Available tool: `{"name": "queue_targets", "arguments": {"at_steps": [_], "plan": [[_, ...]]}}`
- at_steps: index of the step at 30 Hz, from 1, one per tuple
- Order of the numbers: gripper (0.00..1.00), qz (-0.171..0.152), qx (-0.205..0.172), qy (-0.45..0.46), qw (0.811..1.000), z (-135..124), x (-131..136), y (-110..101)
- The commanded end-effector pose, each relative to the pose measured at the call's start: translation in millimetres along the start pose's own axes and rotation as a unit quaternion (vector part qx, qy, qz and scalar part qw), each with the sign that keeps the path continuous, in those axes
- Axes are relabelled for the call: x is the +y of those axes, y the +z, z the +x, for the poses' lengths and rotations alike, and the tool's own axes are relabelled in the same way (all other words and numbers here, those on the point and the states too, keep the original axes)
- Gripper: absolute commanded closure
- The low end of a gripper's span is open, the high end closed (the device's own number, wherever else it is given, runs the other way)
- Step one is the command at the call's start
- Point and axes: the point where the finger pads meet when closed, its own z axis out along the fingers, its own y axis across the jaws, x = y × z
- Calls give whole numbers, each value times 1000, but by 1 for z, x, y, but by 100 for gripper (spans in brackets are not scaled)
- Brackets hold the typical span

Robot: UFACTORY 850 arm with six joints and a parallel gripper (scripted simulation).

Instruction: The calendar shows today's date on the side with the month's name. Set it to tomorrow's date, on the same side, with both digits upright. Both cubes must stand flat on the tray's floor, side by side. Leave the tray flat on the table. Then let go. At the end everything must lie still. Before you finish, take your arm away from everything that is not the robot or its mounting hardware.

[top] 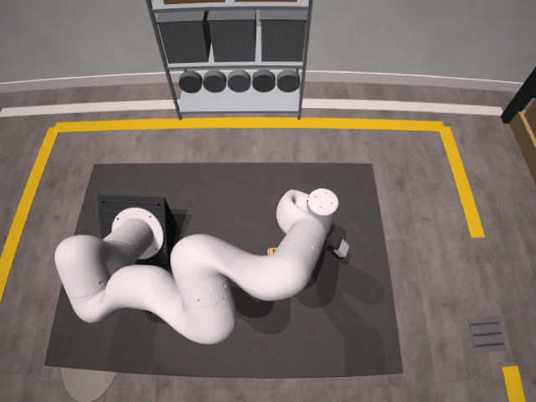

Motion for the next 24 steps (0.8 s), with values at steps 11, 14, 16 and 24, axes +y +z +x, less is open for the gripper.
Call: {"name": "queue_targets", "arguments": {"at_steps": [11,14,16,24], "plan": [[0,1,2,100,995,-12,24,-7],[0,1,2,124,992,-12,25,-8],[0,1,2,159,987,-13,26,-8],[0,1,2,203,979,-24,47,-14]]}}
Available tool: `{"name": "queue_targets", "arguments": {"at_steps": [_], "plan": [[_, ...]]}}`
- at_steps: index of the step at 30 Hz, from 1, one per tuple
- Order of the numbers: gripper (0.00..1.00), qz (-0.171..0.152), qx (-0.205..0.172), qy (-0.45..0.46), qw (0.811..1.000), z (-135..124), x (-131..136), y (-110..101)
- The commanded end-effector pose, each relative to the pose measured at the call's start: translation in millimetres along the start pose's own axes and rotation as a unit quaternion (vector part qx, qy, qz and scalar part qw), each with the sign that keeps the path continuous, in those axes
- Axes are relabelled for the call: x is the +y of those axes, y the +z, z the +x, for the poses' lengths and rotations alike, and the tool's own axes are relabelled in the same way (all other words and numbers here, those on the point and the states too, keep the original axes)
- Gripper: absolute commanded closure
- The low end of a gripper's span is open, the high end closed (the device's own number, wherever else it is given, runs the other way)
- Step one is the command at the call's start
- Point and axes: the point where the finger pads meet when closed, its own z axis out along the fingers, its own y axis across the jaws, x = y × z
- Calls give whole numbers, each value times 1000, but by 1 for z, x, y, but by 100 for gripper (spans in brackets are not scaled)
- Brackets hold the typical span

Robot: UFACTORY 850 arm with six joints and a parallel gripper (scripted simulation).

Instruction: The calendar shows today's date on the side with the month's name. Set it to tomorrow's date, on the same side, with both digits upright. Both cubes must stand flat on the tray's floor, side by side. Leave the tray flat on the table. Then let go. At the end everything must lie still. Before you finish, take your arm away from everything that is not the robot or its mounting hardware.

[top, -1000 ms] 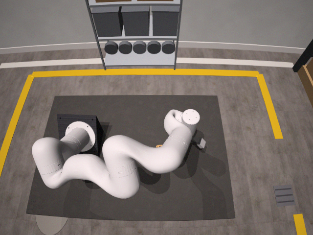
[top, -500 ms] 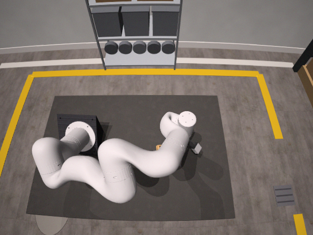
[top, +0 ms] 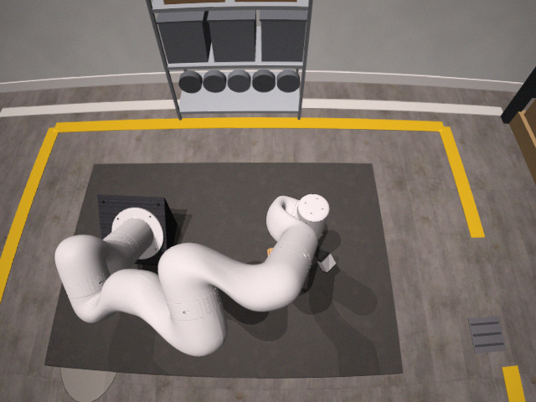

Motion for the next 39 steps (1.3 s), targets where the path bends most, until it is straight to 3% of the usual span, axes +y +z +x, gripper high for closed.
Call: {"name": "queue_targets", "arguments": {"at_steps": [1,9,15,39], "plan": [[0,3,3,18,1000,-1,16,-5],[0,3,3,116,993,-1,20,-6],[0,3,3,122,993,-3,42,-11],[0,3,3,122,993,-4,42,-11]]}}
